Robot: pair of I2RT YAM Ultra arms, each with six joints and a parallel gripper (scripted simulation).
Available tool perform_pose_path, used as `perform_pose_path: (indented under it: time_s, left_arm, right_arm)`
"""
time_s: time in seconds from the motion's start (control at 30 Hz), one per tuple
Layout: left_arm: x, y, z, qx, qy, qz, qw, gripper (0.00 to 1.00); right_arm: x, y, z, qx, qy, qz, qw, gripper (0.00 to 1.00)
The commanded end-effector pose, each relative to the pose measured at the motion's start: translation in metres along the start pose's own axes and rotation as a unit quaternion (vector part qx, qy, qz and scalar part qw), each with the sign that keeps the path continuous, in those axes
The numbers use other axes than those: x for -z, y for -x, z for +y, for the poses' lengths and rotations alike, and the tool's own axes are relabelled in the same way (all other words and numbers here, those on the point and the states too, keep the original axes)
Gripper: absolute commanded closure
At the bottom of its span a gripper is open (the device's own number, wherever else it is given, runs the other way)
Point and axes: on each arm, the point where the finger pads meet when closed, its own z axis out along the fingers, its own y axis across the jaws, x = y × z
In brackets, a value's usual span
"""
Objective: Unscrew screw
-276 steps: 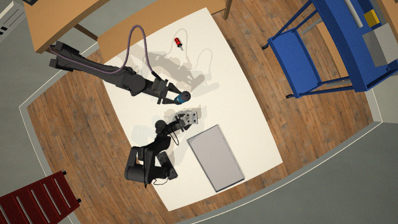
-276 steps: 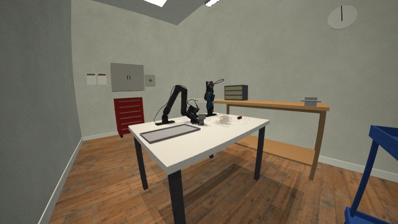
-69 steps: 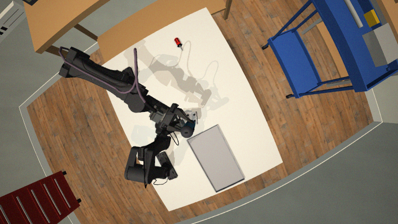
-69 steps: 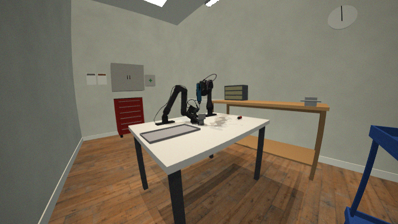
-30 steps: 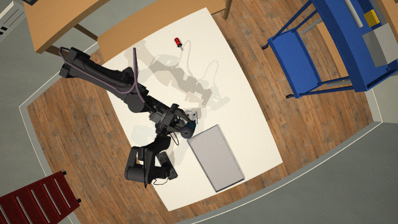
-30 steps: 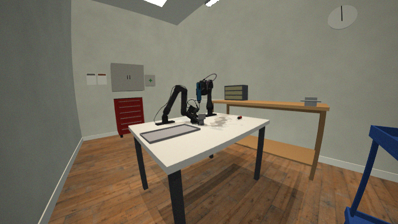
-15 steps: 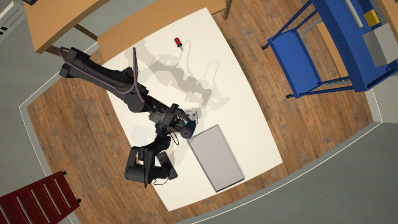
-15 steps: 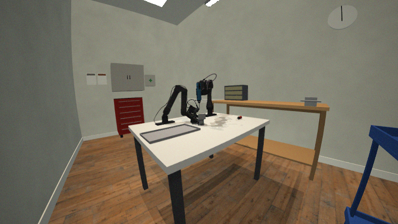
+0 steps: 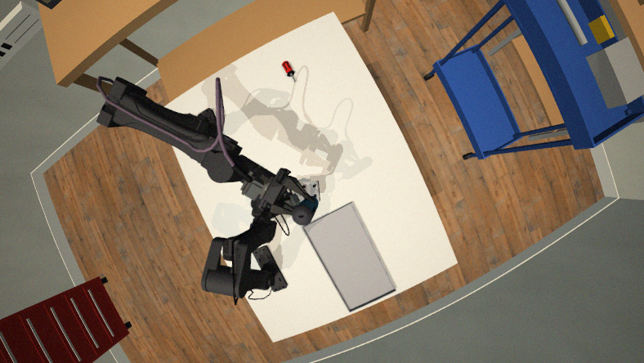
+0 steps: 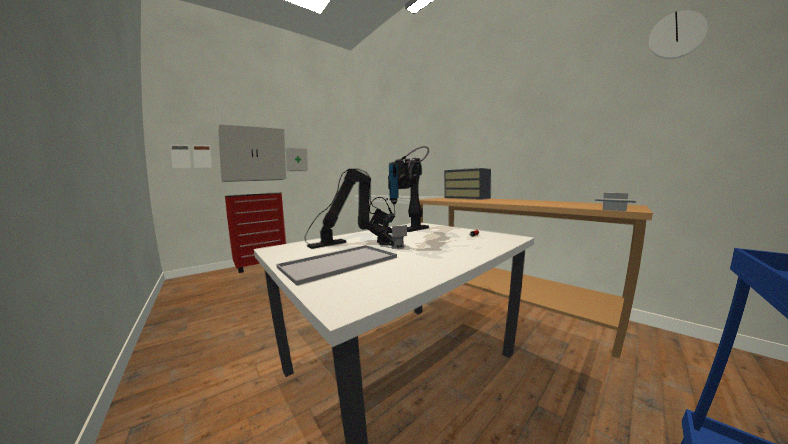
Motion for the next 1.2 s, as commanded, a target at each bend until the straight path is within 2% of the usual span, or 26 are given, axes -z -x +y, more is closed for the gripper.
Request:
perform_pose_path:
  time_s: [0.0, 0.23, 0.4, 0.47, 0.6, 0.8, 0.87, 1.0, 1.17]
  left_arm:
    - [0.000, 0.056, 0.000, 0.001, 0.000, -0.091, 0.996, 0.58]
    - [0.004, 0.061, 0.000, 0.001, 0.000, -0.099, 0.995, 0.58]
    - [0.003, 0.039, 0.000, 0.003, 0.000, -0.081, 0.997, 0.58]
    - [0.003, 0.048, 0.000, 0.003, 0.000, -0.092, 0.996, 0.58]
    - [0.005, 0.043, 0.000, 0.003, 0.000, -0.090, 0.996, 0.58]
    - [0.005, 0.054, 0.000, 0.003, 0.000, -0.102, 0.995, 0.58]
    - [0.007, 0.041, 0.000, 0.003, 0.000, -0.088, 0.996, 0.58]
    - [0.007, 0.046, 0.000, 0.004, 0.000, -0.095, 0.995, 0.58]
    - [0.008, 0.039, -0.001, 0.004, 0.000, -0.088, 0.996, 0.58]
  right_arm:
    - [0.000, 0.005, 0.002, -0.010, 0.001, -0.006, 1.000, 0.41]
    - [0.000, 0.005, 0.002, -0.010, 0.001, -0.006, 1.000, 0.41]
    - [0.000, 0.005, 0.002, -0.010, 0.001, -0.006, 1.000, 0.41]
    - [0.000, 0.005, 0.002, -0.010, 0.001, -0.006, 1.000, 0.41]
    - [0.000, 0.005, 0.002, -0.010, 0.001, -0.006, 1.000, 0.41]
    - [0.000, 0.005, 0.002, -0.010, 0.001, -0.006, 1.000, 0.41]
    - [0.000, 0.005, 0.002, -0.010, 0.001, -0.006, 1.000, 0.41]
    - [0.000, 0.005, 0.002, -0.010, 0.001, -0.006, 1.000, 0.41]
    - [0.000, 0.005, 0.002, -0.010, 0.001, -0.006, 1.000, 0.41]
